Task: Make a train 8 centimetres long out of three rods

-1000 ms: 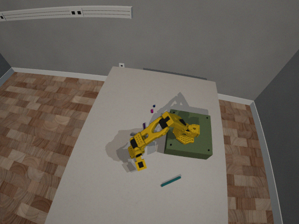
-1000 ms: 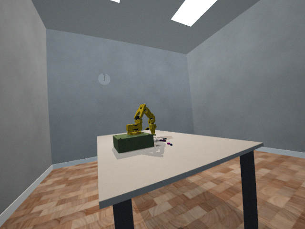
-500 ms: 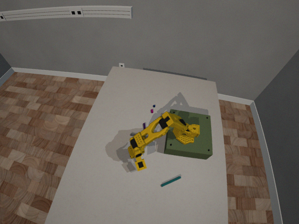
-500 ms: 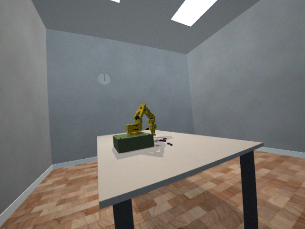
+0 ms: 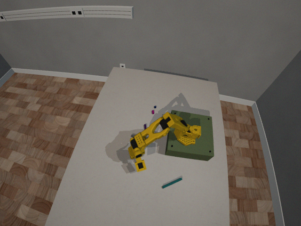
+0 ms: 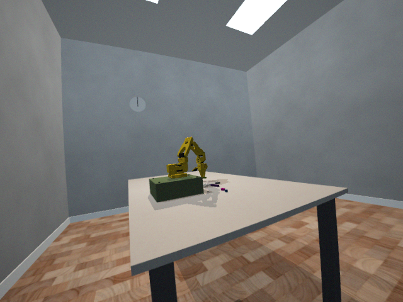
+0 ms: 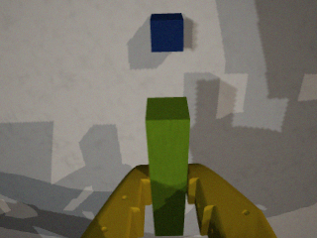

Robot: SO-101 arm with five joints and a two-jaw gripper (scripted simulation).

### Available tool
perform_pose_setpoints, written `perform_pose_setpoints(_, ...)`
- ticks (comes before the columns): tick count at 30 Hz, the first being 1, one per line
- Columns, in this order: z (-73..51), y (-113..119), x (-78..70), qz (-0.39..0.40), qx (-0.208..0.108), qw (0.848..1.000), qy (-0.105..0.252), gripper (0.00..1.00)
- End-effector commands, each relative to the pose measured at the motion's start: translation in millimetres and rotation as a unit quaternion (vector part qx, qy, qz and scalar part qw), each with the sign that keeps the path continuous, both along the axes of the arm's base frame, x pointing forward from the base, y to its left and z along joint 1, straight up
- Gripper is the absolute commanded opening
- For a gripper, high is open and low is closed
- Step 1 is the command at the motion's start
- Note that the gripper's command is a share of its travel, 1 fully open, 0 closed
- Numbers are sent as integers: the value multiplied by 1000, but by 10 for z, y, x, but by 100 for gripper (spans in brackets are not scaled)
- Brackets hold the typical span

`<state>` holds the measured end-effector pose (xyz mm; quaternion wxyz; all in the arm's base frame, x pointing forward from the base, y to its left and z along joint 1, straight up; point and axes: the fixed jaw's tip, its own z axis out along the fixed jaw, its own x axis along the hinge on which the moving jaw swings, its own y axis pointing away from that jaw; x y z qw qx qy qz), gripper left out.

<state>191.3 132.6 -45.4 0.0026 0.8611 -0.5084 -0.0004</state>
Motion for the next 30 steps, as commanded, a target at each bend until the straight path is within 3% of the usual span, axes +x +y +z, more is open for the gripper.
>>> perform_pose_setpoints(1, -10, -12, 8, -8, -1, 1000, 3, 0)
perform_pose_setpoints(12, -27, -12, 8, -8, -1, 1000, 3, 0)
perform_pose_setpoints(30, -194, -13, 6, -8, -1, 1000, 3, 0)
